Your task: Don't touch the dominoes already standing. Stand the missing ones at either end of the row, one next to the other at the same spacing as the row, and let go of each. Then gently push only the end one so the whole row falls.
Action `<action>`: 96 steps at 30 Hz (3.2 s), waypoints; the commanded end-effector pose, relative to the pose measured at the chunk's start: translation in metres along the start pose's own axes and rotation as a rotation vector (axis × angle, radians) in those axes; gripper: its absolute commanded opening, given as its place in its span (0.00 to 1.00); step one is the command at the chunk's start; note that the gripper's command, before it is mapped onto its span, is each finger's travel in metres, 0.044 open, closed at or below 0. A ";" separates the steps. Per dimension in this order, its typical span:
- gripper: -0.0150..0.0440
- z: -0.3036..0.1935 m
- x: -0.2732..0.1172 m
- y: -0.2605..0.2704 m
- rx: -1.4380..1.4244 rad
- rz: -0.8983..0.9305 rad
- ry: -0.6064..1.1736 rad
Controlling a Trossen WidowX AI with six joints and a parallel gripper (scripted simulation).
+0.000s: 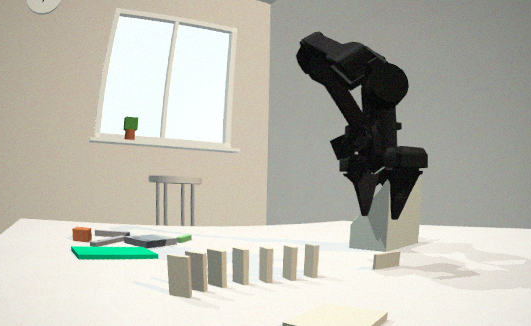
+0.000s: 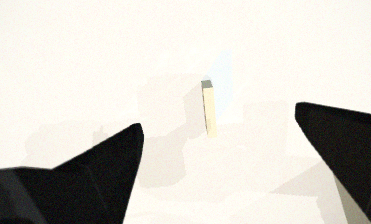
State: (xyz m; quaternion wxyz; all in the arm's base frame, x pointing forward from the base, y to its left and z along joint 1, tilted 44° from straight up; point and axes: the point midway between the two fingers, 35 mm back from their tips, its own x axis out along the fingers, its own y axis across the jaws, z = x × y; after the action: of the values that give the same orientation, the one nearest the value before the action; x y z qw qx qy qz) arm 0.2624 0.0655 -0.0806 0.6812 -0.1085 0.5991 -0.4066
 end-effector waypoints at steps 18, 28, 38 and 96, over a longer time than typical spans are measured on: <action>1.00 -0.006 0.073 -0.002 0.018 0.008 -0.004; 1.00 -0.006 0.081 -0.002 0.018 0.008 -0.004; 0.60 -0.006 0.081 -0.002 0.018 0.008 -0.004; 0.29 -0.052 -0.080 0.115 -1.739 0.019 -0.019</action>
State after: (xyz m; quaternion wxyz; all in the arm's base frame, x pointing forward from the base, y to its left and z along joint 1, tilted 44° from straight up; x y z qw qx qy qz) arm 0.2762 0.1855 -0.0785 0.5002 -0.4851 0.7166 0.0301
